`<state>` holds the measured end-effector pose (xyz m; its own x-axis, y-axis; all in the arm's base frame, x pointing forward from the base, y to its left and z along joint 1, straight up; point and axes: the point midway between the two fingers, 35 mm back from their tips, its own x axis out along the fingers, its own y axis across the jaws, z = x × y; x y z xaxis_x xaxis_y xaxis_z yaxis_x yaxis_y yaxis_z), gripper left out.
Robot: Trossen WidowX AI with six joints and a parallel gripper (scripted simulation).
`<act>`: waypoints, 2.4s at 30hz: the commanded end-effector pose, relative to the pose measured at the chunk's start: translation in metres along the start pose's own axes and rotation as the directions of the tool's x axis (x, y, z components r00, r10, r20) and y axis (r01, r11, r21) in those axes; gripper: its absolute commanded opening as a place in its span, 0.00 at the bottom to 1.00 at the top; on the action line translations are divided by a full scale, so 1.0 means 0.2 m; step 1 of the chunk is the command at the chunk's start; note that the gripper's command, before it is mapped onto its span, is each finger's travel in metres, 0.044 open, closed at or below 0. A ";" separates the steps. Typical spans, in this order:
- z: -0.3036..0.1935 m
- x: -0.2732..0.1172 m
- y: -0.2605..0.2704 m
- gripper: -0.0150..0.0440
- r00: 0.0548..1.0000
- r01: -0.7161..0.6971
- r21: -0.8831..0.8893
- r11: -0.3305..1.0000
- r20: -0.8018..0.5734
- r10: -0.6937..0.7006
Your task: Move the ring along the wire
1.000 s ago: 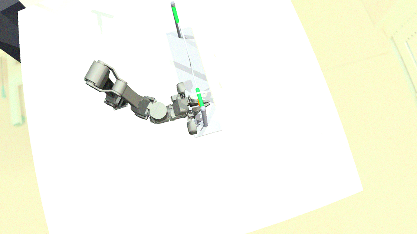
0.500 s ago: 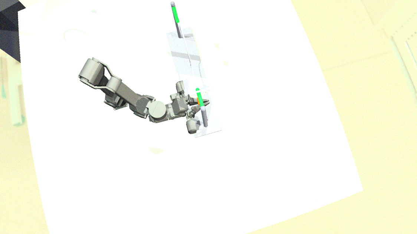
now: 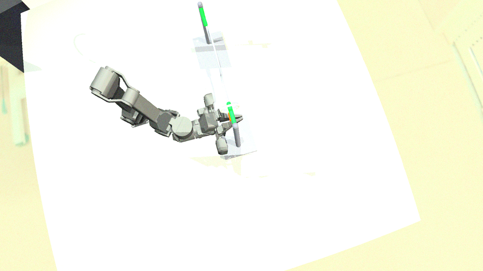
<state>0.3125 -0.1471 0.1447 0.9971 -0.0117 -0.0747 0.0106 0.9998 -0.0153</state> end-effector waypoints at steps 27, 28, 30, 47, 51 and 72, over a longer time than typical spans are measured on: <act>0.01 0.00 0.07 0.00 1.000 0.005 0.000 1.000 0.004 -0.005; 0.01 0.00 0.07 0.00 1.000 0.005 0.001 1.000 0.004 -0.005; 0.01 0.00 0.08 0.00 1.000 0.005 0.002 1.000 0.004 -0.005; 0.01 0.00 0.19 0.00 1.000 0.003 0.044 0.999 0.006 -0.003; 0.01 0.00 0.23 0.00 1.000 0.000 0.073 0.997 0.006 -0.001; 0.07 0.00 0.52 0.00 1.000 -0.028 0.380 0.924 0.013 0.025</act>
<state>0.3162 -0.0543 0.1542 0.9978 0.0103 -0.0648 0.0096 0.9540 0.2997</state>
